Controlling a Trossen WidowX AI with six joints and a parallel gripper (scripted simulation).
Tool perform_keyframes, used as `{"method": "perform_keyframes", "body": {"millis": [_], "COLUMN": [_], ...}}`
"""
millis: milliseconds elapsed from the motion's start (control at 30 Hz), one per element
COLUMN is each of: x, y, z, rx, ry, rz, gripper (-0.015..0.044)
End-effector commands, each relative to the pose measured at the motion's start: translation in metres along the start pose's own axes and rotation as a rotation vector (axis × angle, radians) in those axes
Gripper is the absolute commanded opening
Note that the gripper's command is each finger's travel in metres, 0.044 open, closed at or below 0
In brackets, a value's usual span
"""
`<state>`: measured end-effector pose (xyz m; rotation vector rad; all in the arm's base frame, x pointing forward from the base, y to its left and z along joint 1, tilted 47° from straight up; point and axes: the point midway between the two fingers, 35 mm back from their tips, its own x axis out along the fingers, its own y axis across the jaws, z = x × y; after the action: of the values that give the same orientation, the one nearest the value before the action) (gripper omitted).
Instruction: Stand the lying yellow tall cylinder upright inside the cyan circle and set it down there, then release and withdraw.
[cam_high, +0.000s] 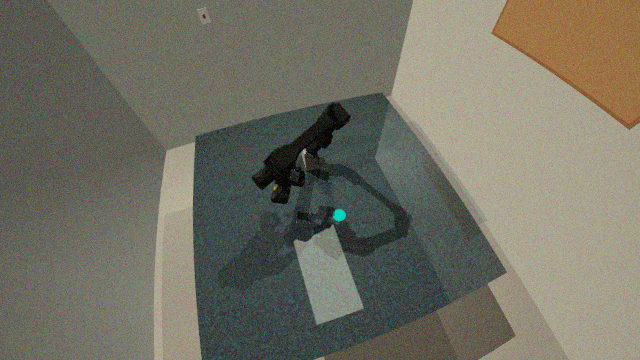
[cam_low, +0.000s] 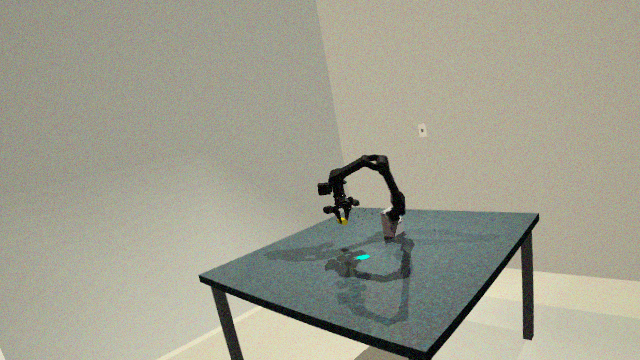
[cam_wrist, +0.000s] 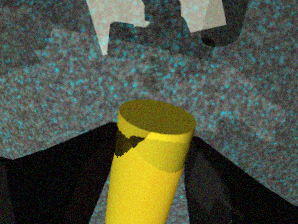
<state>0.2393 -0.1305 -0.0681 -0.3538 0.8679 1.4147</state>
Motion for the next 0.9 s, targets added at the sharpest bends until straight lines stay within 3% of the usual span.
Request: {"method": "perform_keyframes", "body": {"millis": [0,867], "x": [-0.006,-0.018], "y": [-0.006,-0.030], "z": [0.011,0.086], "rx": [0.064,0.603], "ry": [0.007,0.017], "rz": [-0.014,-0.028], "gripper": [0.0105,0.0105]}}
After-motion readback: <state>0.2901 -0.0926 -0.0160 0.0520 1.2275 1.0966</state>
